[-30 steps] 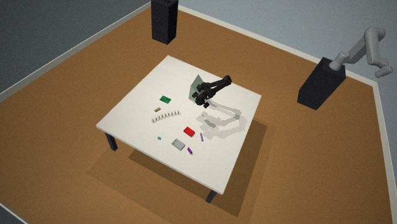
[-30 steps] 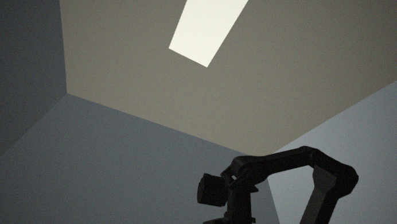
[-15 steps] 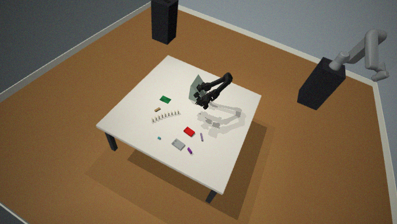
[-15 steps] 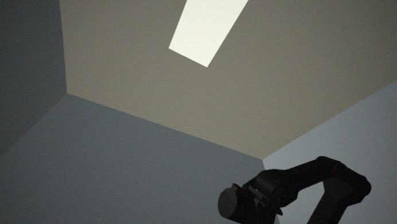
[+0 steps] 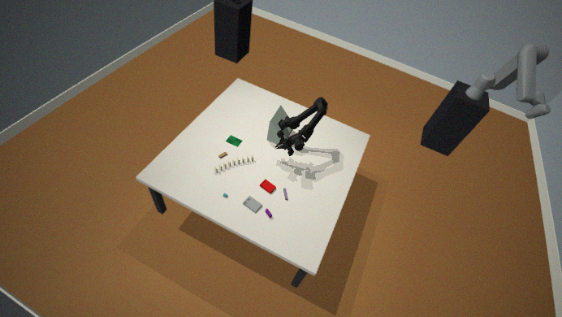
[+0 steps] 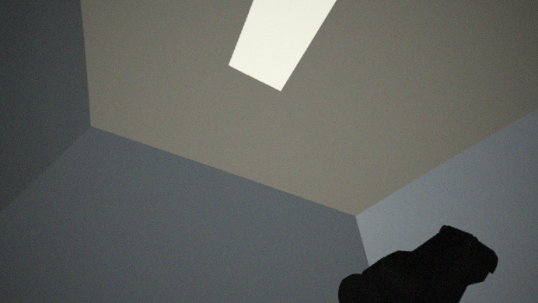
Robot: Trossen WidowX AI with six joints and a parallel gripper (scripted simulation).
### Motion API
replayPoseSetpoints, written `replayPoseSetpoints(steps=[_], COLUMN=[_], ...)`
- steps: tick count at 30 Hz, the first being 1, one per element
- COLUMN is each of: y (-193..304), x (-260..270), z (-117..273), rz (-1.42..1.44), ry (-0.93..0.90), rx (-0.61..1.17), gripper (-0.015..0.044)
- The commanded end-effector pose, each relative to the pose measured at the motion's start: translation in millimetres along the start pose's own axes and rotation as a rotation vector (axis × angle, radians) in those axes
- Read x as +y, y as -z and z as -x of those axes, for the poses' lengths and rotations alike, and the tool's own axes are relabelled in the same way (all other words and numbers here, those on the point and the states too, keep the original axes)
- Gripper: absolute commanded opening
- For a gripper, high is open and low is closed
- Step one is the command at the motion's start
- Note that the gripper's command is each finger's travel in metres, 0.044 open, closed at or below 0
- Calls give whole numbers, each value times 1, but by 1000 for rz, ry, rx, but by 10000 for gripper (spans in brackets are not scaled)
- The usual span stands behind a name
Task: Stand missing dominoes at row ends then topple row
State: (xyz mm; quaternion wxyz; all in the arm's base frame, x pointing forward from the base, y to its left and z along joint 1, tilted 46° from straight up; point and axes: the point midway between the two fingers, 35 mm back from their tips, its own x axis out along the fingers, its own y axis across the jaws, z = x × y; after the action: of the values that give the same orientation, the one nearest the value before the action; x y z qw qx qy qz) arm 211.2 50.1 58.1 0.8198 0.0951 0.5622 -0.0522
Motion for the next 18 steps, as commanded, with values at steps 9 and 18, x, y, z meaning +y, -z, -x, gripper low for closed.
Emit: replayPoseSetpoints(steps=[9, 18], y=[-4, -7], x=[4, 9], z=[3, 12], rz=[-89, -198], ry=[13, -47], rx=[-278, -489], gripper=[21, 21])
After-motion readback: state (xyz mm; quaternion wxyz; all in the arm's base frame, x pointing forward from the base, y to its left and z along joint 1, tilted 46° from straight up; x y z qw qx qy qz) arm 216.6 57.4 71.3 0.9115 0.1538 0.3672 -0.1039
